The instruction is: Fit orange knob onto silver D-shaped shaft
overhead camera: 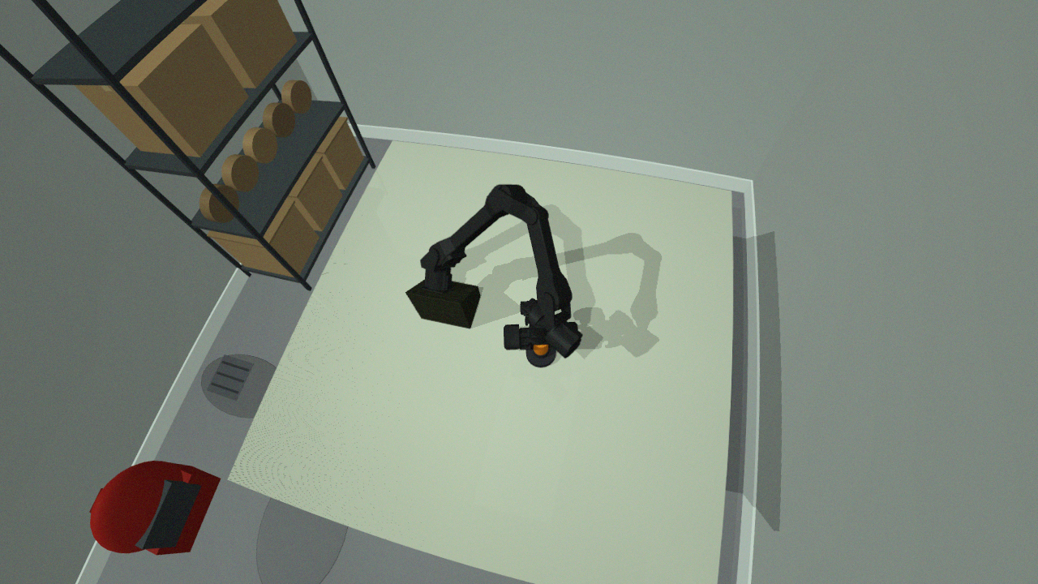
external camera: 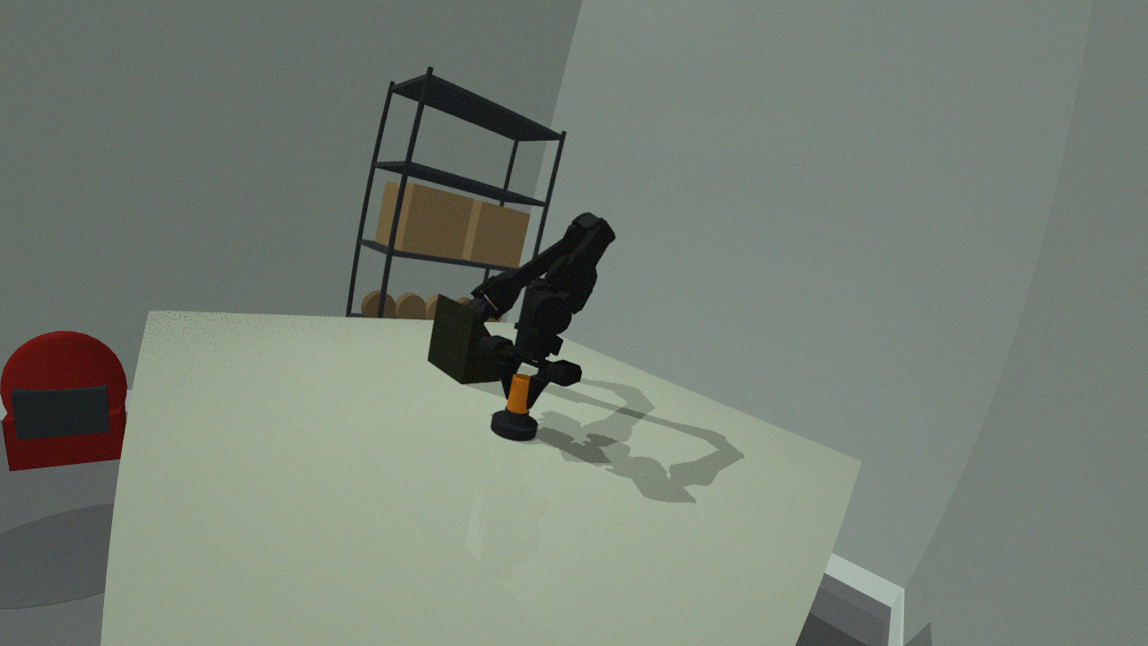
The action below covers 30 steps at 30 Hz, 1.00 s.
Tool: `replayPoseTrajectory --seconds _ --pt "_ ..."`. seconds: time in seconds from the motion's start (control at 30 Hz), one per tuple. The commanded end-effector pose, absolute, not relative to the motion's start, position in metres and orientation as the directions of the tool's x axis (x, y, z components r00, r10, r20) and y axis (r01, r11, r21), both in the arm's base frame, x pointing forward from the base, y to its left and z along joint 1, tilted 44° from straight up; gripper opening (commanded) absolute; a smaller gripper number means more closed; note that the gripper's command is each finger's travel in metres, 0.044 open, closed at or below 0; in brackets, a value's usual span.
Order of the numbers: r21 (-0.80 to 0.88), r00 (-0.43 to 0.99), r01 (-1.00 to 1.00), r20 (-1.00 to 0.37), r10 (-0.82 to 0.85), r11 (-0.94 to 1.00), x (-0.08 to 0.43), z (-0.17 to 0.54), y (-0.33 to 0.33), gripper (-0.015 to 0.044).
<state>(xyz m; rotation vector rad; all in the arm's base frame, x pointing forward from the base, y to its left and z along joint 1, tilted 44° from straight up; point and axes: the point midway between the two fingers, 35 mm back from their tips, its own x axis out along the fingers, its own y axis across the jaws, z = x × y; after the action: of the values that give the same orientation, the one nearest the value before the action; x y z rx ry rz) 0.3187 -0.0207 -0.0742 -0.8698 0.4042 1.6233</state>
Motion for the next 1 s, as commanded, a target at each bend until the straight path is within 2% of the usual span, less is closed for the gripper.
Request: replayPoseTrajectory --seconds 0.0,0.57,0.87,0.97 --pt "-0.197 -0.030 -0.948 -0.724 0.689 -0.249 0.319 -0.074 -0.021 0.0000" --pt "-0.197 -0.030 -0.948 -0.724 0.689 -0.249 0.319 -0.074 -0.021 0.0440" --pt "-0.197 -0.030 -0.948 -0.724 0.689 -0.249 0.319 -0.074 -0.021 0.0440" --pt "-0.196 -0.030 -0.948 -0.727 0.686 -0.249 0.323 -0.055 -0.041 0.0440"
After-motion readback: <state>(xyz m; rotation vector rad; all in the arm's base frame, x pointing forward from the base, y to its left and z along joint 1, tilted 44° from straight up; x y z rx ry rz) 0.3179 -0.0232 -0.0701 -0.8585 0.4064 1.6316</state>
